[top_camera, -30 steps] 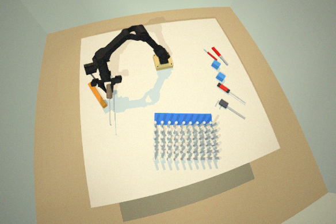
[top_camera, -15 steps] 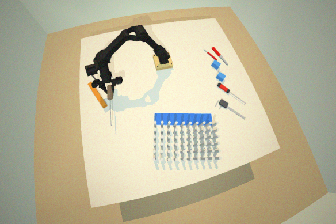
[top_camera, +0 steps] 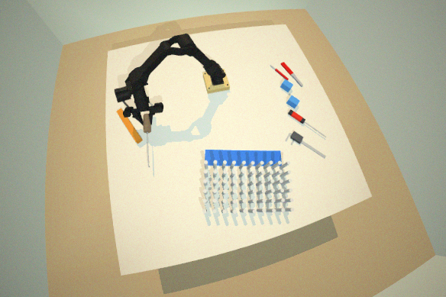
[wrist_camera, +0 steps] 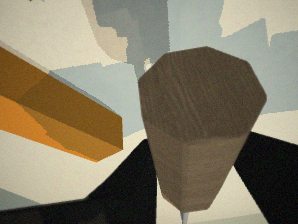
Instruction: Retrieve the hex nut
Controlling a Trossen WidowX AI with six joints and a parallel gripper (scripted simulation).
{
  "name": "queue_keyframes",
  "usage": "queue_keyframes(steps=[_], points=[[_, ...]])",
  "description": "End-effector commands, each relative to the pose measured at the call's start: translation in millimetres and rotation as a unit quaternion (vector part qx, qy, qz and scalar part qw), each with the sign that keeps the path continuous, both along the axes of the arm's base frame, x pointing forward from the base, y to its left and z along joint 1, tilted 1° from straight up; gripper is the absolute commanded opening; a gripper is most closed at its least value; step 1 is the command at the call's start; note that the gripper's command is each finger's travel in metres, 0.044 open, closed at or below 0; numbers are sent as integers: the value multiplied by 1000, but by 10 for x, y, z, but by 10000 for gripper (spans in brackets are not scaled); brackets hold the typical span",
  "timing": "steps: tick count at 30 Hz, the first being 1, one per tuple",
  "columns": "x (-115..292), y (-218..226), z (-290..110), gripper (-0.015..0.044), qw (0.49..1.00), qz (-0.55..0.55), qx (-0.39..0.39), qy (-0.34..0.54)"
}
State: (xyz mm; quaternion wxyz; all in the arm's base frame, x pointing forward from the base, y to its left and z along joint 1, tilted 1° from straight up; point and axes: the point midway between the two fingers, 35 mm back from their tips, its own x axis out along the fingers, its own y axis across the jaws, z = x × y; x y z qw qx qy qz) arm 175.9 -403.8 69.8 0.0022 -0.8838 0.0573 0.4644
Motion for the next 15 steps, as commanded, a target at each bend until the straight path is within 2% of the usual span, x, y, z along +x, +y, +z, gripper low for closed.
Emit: queue_keyframes(steps=[1, 15], points=[[8, 18, -52, 0, 1000, 0, 4, -3], [5, 33, -175, 0, 1000, 0, 4, -3]])
